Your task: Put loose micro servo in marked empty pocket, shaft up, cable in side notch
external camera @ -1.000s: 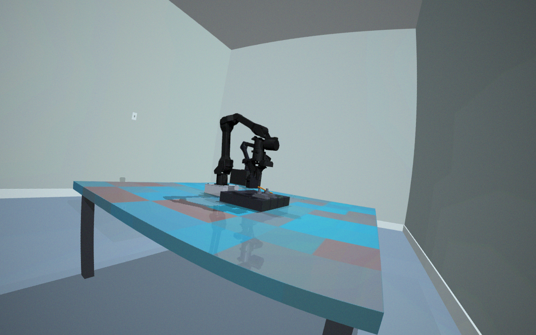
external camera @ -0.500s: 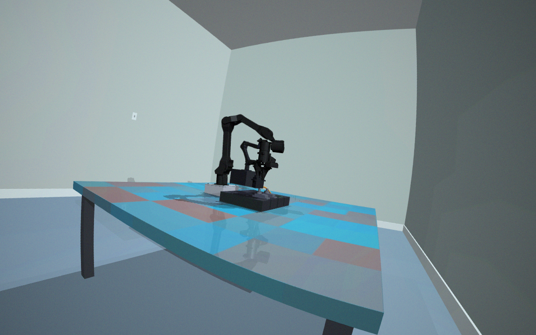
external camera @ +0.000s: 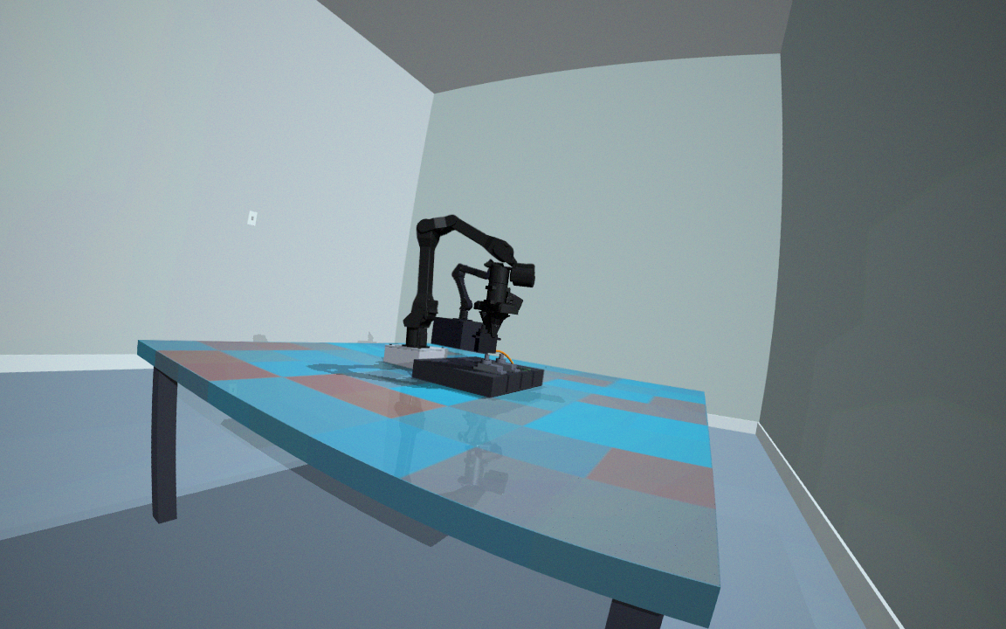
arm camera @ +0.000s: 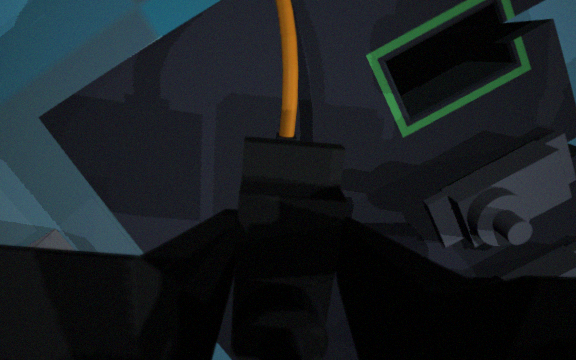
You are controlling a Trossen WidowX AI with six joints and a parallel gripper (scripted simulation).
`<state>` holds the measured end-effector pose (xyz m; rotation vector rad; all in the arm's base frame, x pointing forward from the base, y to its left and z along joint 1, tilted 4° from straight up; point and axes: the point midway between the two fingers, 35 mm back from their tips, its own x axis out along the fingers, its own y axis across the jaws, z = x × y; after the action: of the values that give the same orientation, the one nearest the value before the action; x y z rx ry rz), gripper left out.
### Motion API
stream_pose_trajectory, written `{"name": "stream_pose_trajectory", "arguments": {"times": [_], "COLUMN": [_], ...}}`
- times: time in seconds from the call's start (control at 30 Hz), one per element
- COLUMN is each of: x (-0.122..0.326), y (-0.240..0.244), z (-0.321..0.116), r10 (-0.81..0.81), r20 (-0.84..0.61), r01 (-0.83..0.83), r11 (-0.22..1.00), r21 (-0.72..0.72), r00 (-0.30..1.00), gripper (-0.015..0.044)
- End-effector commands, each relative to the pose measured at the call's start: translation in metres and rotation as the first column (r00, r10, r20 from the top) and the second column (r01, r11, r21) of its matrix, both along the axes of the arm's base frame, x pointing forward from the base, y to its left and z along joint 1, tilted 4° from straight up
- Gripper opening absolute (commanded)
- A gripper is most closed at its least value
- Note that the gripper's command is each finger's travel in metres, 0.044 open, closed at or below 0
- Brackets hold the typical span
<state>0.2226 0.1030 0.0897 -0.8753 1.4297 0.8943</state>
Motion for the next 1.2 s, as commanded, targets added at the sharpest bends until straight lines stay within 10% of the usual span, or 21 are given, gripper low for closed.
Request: {"name": "stream_pose_trajectory", "arguments": {"times": [0.0, 0.77, 1.17], "x": [0.0, 0.0, 0.014], "y": [0.001, 0.001, 0.003], "z": [0.0, 0.0, 0.0], "r10": [-0.122, -0.791, -0.822], "r20": [0.003, 0.026, 0.028], "r01": [0.122, 0.792, 0.822], "r11": [0.993, 0.61, 0.569], "r21": [-0.002, -0.026, -0.026], "r00": [0.993, 0.611, 0.569], "gripper": [0.0, 0.0, 0.0]}}
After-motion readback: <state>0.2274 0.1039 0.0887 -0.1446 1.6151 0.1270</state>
